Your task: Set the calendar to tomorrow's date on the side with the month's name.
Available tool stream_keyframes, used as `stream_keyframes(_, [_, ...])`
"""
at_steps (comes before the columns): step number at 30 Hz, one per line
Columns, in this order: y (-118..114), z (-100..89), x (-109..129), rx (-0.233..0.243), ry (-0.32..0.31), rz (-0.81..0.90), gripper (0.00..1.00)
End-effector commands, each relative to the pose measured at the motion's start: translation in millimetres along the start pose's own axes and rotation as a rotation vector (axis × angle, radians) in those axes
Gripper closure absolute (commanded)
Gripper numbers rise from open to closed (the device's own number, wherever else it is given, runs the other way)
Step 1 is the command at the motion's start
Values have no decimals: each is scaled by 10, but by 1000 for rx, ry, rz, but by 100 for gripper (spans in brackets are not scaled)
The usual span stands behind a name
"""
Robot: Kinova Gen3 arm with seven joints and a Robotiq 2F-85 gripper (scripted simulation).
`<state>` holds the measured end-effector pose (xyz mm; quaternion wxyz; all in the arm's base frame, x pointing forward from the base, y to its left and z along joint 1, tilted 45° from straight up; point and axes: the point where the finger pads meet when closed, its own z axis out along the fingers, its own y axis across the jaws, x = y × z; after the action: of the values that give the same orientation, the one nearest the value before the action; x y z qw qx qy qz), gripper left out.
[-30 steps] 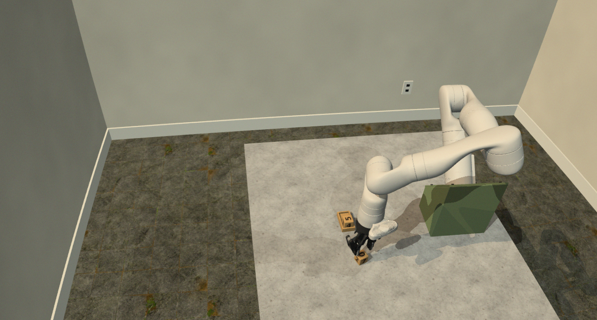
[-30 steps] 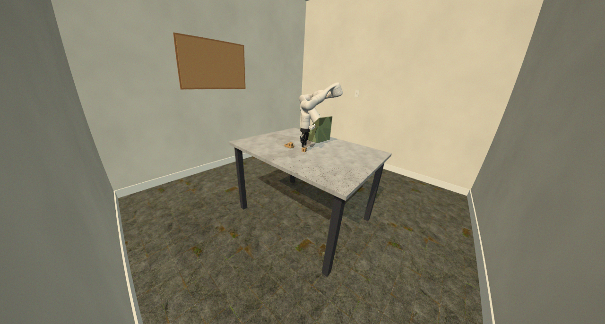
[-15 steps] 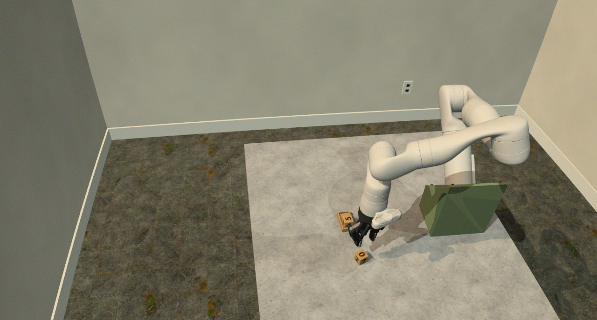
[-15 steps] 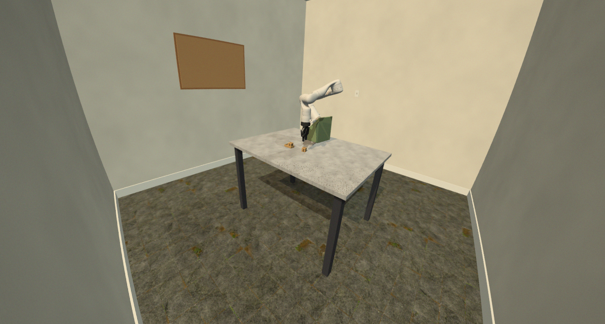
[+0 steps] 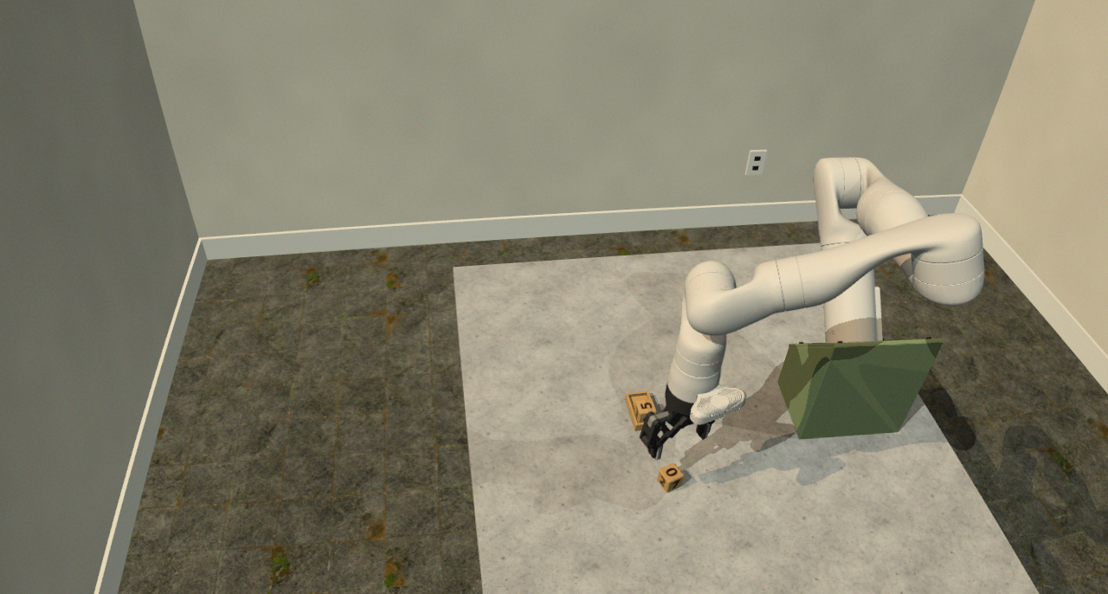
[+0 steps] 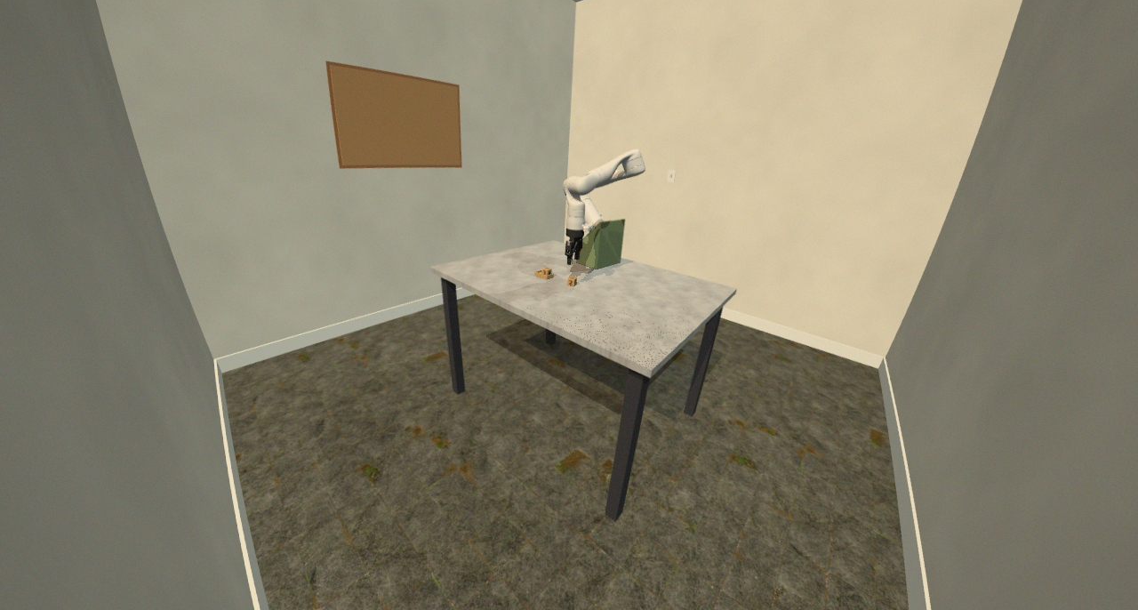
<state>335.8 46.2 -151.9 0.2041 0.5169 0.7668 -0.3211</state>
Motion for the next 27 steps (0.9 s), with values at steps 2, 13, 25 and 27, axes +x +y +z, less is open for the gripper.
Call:
stream_keyframes(2, [5, -9, 3, -2, 1, 0, 0])
stream_keyframes(13, [9, -22, 4, -4, 1, -2, 0])
stream_keyframes(25, [76, -232, 22, -38, -4, -28, 0])
stream_keyframes(27, [101, -321, 29, -52, -6, -39, 0])
